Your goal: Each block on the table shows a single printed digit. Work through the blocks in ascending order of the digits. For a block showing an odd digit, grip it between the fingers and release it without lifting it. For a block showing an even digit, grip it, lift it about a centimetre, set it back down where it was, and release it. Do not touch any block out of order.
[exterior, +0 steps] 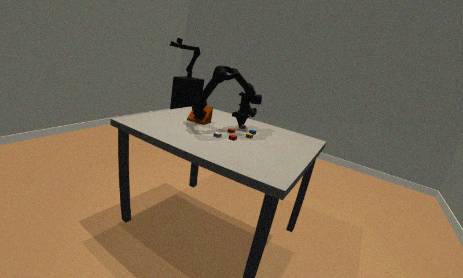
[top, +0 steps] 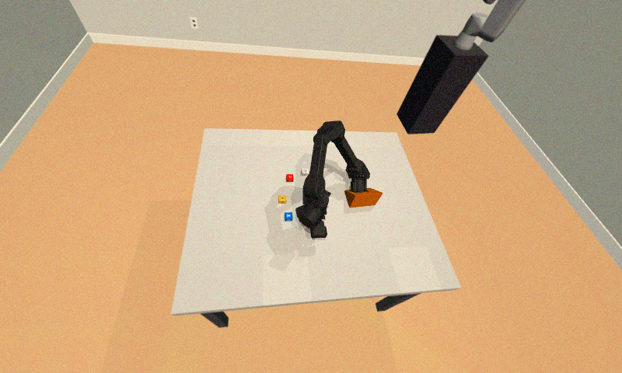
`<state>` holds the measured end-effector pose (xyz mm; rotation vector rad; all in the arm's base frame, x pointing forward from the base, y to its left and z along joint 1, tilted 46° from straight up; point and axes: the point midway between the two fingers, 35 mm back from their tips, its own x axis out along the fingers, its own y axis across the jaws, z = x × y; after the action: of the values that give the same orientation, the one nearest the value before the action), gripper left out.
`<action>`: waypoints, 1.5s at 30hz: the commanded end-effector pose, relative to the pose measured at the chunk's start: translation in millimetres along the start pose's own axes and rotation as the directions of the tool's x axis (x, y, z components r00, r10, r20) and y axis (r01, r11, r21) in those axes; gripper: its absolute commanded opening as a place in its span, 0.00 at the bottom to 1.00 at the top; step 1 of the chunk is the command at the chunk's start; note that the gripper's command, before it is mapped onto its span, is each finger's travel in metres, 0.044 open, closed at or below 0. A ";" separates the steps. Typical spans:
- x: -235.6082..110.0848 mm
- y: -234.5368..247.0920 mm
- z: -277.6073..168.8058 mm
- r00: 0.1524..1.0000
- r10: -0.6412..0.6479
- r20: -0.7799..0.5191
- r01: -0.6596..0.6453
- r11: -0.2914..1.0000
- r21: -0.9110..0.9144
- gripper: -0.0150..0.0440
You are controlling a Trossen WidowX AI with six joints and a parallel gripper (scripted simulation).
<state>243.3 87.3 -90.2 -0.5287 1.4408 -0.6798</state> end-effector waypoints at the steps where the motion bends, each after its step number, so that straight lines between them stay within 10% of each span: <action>1: 1.0 -0.2 0.3 1.000 -0.004 0.003 0.004 1.000 -0.005 0.46; 12: 1.0 -0.2 0.3 1.000 -0.004 0.003 0.004 1.000 -0.005 0.93; 22: -35.4 0.2 0.1 1.000 -0.003 0.003 0.003 1.000 -0.005 0.93; 33: -116.4 0.8 -0.3 1.000 -0.001 0.001 0.001 1.000 -0.006 0.46; 45: -124.2 -36.7 17.6 1.000 0.018 0.010 -0.018 1.000 -0.020 0.46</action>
<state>245.1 164.8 -0.7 -0.5448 1.4481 -0.6596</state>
